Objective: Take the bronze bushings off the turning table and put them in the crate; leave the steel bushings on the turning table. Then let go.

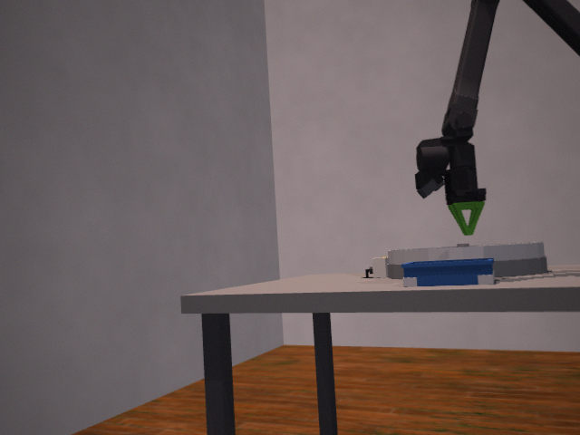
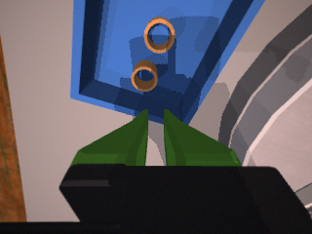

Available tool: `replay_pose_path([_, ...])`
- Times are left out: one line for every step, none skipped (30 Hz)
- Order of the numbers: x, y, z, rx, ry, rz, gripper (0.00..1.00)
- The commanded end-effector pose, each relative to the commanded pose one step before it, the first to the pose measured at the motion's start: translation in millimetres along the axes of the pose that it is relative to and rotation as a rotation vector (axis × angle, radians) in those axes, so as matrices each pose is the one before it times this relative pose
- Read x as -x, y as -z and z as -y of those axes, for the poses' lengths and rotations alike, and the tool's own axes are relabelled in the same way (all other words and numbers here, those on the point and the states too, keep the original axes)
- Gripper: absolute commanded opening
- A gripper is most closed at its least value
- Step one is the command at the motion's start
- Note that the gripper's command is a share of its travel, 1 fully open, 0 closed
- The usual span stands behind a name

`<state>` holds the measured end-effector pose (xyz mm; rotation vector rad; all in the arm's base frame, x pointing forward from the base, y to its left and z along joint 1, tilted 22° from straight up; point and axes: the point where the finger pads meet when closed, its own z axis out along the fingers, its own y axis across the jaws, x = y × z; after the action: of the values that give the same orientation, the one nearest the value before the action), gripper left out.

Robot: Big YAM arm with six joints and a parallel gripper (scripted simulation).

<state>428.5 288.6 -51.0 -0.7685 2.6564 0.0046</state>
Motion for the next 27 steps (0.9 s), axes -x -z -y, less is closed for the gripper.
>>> replay_pose_path([14.39,19.86,-7.21,0.00541,-0.00462,0.03635,0.14])
replay_pose_path([-2.04,0.61,0.08,-0.00018,0.00042,-0.00335,0.14])
replay_pose_path([-1.28,0.36,0.36,-0.00033,-0.00029,-0.00217,0.14])
replay_pose_path([-5.17,-7.51,-0.14,-0.00128,0.00083,-0.01372,0.14])
replay_pose_path([0.0,0.0,0.0,0.0,0.0,0.0,0.14])
replay_pose_path([0.0,0.0,0.0,0.0,0.0,0.0,0.14])
replay_pose_path([-2.15,-5.01,-0.46,-0.00043,0.00097,-0.00894,0.14])
replay_pose_path([3.96,1.15,-0.13,0.00046,-0.00085,0.00676,0.14])
replay_pose_path([0.76,0.22,-0.02,0.00012,-0.00024,0.00183,0.14])
replay_pose_path([0.49,0.49,0.03,0.0001,-0.00019,0.0015,0.14])
replay_pose_path([-0.01,0.0,0.0,0.0,0.00004,-0.00002,0.14])
replay_pose_path([0.0,0.0,0.0,0.0,0.00031,-0.00001,0.14])
replay_pose_path([0.01,0.01,0.0,0.0,0.00008,0.00002,0.14])
replay_pose_path([0.0,0.0,0.0,0.0,0.0,0.00001,0.14])
replay_pose_path([-0.01,0.0,0.0,0.0,0.0,-0.00001,0.14])
replay_pose_path([0.0,0.0,0.0,0.0,0.0,-0.00001,0.14])
replay_pose_path([0.01,0.0,0.0,0.0,0.0,0.00001,0.14])
replay_pose_path([0.0,0.0,0.0,0.0,0.0,0.00001,0.14])
replay_pose_path([-0.01,0.0,0.0,0.0,0.0,-0.00001,0.14])
replay_pose_path([0.0,0.0,0.0,0.0,0.0,-0.00001,0.14])
replay_pose_path([0.0,0.0,0.0,0.0,0.0,0.00001,0.14])
replay_pose_path([0.0,0.0,0.0,0.0,0.0,0.0,0.14])
replay_pose_path([0.0,0.0,0.0,0.0,0.0,0.0,0.14])
replay_pose_path([0.0,0.0,0.0,0.0,0.0,0.0,0.14])
replay_pose_path([0.0,0.0,0.0,0.0,0.0,0.0,0.14])
replay_pose_path([0.0,0.0,0.0,0.0,0.0,0.00001,0.14])
replay_pose_path([0.0,0.0,0.0,0.0,0.0,0.0,0.14])
